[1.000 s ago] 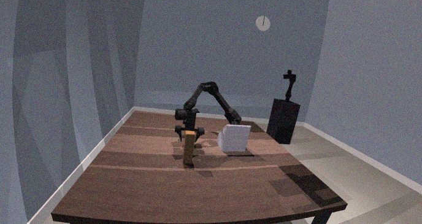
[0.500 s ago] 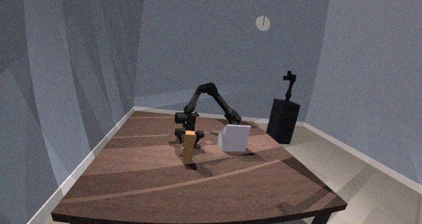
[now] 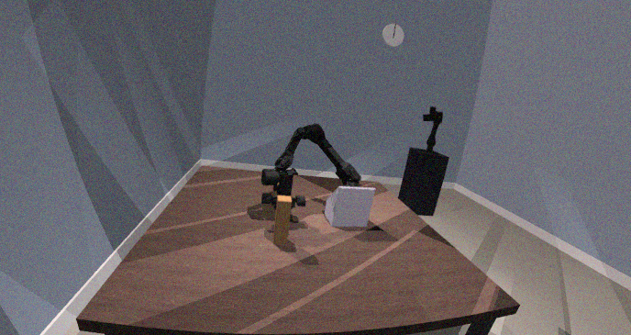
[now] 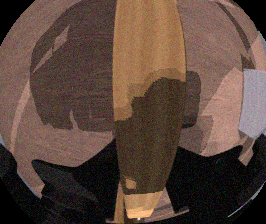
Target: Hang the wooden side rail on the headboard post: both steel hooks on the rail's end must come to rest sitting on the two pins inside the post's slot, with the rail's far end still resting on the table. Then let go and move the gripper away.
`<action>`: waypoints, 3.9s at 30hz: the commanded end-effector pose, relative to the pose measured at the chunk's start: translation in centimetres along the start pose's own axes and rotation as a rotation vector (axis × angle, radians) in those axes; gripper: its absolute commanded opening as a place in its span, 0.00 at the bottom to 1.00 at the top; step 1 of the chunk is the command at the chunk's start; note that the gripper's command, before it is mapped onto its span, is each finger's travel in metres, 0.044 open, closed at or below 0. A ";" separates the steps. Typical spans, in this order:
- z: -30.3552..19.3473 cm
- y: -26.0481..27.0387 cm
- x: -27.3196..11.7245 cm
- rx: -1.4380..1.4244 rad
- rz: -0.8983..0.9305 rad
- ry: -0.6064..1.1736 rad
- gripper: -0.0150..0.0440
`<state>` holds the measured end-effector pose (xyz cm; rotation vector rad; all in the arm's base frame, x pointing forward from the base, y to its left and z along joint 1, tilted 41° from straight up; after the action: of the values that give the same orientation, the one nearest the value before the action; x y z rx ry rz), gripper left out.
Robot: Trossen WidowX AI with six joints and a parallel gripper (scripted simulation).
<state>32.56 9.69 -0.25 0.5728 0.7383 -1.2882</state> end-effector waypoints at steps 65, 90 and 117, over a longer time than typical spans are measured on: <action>0.3 2.2 -0.1 -0.003 0.002 -0.005 0.25; 0.0 1.5 -0.2 -0.004 0.002 -0.005 0.25; 0.0 1.5 -0.7 -0.004 0.002 -0.004 0.25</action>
<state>33.91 10.08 0.03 0.5637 0.7402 -1.2931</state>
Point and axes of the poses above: the point midway between the two fingers, 35 mm back from their tips, its own x axis out along the fingers, its own y axis across the jaws, z = x × y, the point moved 10 cm from there along -x, back along the fingers, and after that the axes turned 7 degrees about -x, right-handed, at the moved point
